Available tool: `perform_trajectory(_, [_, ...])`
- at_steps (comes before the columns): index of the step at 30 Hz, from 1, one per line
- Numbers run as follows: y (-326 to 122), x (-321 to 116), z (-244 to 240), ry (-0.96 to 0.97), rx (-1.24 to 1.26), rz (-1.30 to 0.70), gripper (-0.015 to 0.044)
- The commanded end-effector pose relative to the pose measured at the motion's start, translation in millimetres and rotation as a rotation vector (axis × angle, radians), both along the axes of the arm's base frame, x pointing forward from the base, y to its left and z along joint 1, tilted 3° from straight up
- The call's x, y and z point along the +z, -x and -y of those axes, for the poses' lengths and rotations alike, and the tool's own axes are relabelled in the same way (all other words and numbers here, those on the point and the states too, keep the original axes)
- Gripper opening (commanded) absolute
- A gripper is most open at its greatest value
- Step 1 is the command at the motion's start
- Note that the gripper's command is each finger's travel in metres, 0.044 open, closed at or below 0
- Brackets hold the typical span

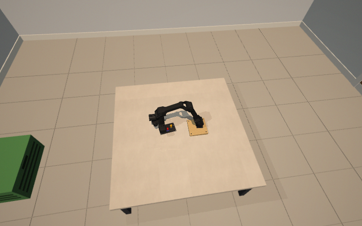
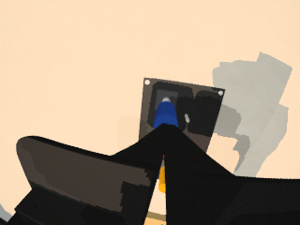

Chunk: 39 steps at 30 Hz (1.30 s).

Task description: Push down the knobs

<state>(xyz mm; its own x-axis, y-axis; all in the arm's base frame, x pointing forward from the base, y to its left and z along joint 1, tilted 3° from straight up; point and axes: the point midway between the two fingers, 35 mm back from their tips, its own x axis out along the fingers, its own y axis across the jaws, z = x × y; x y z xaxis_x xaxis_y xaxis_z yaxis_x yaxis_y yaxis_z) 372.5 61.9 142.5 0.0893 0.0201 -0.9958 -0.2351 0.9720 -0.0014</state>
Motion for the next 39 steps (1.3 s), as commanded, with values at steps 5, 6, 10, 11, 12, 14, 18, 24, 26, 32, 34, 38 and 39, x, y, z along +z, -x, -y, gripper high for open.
perform_trajectory(5, [0.7, -3.8, -0.6, -0.004, -0.005, -0.005, 0.0000])
perform_trajectory(6, [0.7, -3.3, -0.6, -0.004, -0.005, -0.005, 0.0000])
perform_trajectory(10, [0.7, -3.4, -0.6, -0.004, -0.005, -0.005, 0.0000])
perform_trajectory(11, [0.7, -3.7, -0.6, -0.004, -0.005, -0.005, 0.0000])
perform_trajectory(12, [0.7, -4.0, -0.6, -0.004, -0.005, -0.005, 0.0000])
perform_trajectory(14, [0.6, -4.5, -0.6, -0.004, -0.005, -0.005, 0.0000])
perform_trajectory(18, [0.5, -5.6, -0.7, -0.004, -0.005, -0.005, 0.0000])
perform_trajectory(24, [0.4, -7.2, -0.7, -0.004, -0.005, -0.005, 0.0000])
perform_trajectory(26, [0.4, -7.7, -0.7, -0.004, -0.005, -0.005, 0.0000])
perform_trajectory(32, [0.2, -9.3, -0.7, -0.004, -0.005, -0.005, 0.0000])
perform_trajectory(34, [0.2, -9.8, -0.8, -0.004, -0.005, -0.005, 0.0000])
perform_trajectory(38, [0.1, -10.4, -0.8, -0.004, -0.005, -0.005, 0.0000])
perform_trajectory(39, [0.2, -10.1, -0.8, -0.004, -0.005, -0.005, 0.0000])
